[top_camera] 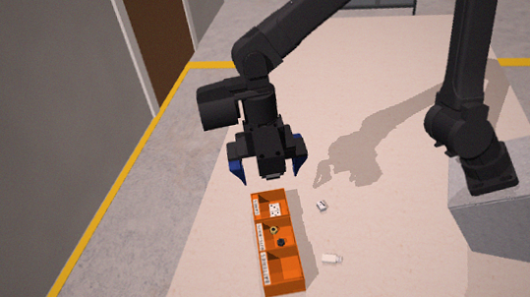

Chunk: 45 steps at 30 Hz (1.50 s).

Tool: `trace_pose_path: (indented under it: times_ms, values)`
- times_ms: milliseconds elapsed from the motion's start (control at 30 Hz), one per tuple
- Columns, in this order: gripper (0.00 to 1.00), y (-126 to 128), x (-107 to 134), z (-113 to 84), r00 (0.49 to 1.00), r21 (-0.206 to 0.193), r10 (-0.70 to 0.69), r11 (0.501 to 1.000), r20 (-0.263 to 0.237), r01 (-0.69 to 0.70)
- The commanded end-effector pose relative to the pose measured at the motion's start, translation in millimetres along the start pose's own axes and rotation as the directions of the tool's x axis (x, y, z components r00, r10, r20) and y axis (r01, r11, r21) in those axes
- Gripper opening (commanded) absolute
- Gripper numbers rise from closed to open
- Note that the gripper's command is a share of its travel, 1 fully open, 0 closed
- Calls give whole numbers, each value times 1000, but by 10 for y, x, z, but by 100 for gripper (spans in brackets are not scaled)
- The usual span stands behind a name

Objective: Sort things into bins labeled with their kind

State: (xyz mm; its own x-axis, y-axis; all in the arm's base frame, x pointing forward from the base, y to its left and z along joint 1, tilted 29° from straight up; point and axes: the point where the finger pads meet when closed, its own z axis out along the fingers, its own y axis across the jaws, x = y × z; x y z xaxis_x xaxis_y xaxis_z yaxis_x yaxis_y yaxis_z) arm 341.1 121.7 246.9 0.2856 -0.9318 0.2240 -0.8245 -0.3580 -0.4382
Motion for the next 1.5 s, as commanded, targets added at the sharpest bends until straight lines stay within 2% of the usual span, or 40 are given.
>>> trace_pose_path:
  times_ms: [0, 1433, 1467]
  values:
    - [100, -138, 14, -143, 1000, 38, 15, 999, 3, -15]
    - [100, -125, 7, -126, 1000, 37, 15, 999, 3, -15]
    - [100, -18, -57, -22, 1000, 10, 6, 1000, 3, -6]
